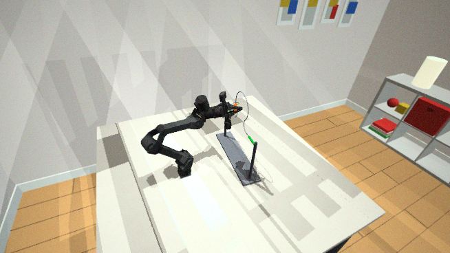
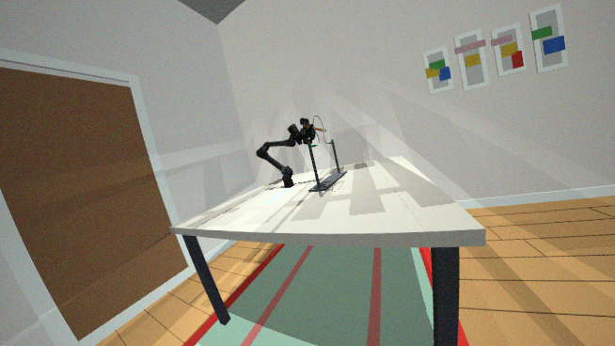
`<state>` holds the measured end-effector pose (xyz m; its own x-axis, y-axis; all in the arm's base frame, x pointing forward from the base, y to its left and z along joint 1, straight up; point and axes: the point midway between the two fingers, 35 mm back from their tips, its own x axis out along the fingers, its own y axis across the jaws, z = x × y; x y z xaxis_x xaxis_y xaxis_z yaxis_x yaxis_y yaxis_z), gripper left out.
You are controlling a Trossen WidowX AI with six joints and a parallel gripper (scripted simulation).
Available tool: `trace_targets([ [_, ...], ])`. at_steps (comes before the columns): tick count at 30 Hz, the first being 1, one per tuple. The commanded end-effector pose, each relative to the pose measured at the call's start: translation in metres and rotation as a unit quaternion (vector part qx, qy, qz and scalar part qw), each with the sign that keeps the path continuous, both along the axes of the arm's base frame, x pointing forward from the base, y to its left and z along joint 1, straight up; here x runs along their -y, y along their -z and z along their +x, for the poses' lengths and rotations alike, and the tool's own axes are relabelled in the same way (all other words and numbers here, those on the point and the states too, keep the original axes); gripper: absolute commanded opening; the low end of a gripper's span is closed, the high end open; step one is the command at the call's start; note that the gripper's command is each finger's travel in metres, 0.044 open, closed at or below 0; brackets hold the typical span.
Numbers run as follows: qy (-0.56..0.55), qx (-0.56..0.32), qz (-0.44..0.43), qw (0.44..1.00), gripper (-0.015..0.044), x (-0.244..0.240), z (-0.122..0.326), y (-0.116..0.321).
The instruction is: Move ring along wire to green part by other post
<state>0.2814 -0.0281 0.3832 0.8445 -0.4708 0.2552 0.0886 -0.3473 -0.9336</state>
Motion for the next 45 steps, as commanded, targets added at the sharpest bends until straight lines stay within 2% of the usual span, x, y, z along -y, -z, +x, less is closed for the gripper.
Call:
trace_targets([
  [1, -0.001, -0.001, -0.026, 1.0, -0.015, -0.001, 0.0, -0.002],
  [13, 0.001, -0.007, -0.098, 0.995, -0.015, -0.002, 0.0, -0.005],
  [23, 0.001, -0.009, -0.122, 0.993, -0.015, 0.001, 0.0, -0.001],
  [37, 0.021, 0.003, -0.075, 0.997, -0.015, 0.011, -0.005, 0.019],
  [45, 0.041, 0.014, 0.008, 0.999, -0.015, 0.018, -0.01, 0.045],
])
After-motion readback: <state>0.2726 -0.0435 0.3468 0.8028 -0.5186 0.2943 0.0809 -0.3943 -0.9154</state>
